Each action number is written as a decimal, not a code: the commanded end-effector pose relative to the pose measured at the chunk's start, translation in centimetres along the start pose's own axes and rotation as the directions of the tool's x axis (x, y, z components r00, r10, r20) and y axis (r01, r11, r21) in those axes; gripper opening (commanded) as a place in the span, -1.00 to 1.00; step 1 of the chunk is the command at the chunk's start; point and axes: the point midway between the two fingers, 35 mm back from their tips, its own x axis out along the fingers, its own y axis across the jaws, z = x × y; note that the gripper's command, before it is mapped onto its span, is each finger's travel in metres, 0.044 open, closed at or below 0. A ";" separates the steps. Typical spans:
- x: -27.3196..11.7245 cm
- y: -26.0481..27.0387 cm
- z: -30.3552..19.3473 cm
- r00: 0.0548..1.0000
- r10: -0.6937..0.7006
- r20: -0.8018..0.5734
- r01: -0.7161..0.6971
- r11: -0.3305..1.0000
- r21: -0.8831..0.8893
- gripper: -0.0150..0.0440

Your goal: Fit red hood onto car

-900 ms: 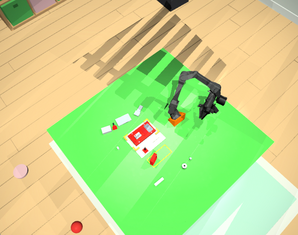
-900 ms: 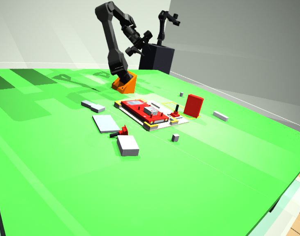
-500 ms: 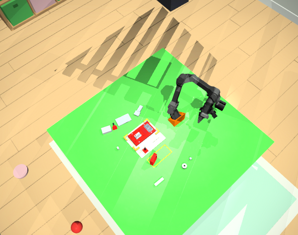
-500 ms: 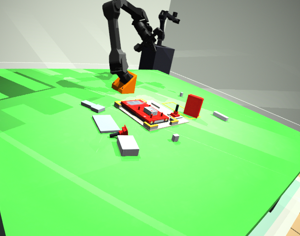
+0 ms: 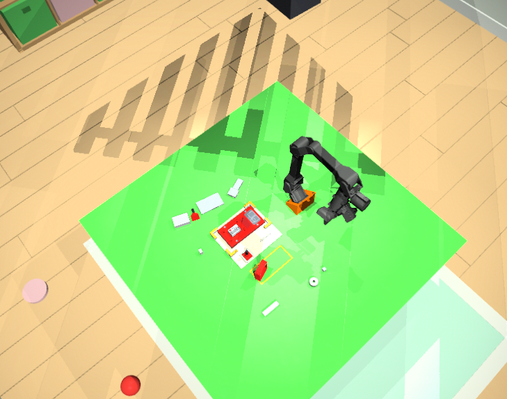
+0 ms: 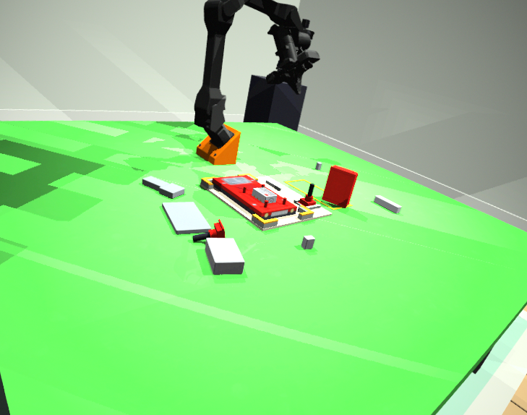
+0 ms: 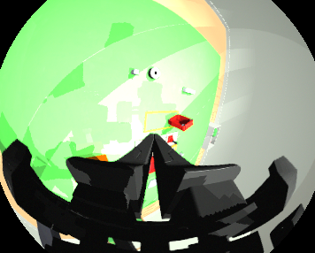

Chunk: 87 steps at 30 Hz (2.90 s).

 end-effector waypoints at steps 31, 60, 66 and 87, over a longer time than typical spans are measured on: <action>18.1 -17.8 -7.5 0.894 0.444 -0.057 -0.221 0.550 0.805 -0.49; 29.6 -18.1 -14.4 0.826 0.561 -0.053 -0.118 0.264 0.957 -0.49; 29.6 -18.1 -14.2 0.826 0.561 -0.052 -0.119 0.264 0.957 -0.49; 29.3 -17.6 -11.7 0.827 0.561 -0.049 -0.121 0.263 0.957 -0.49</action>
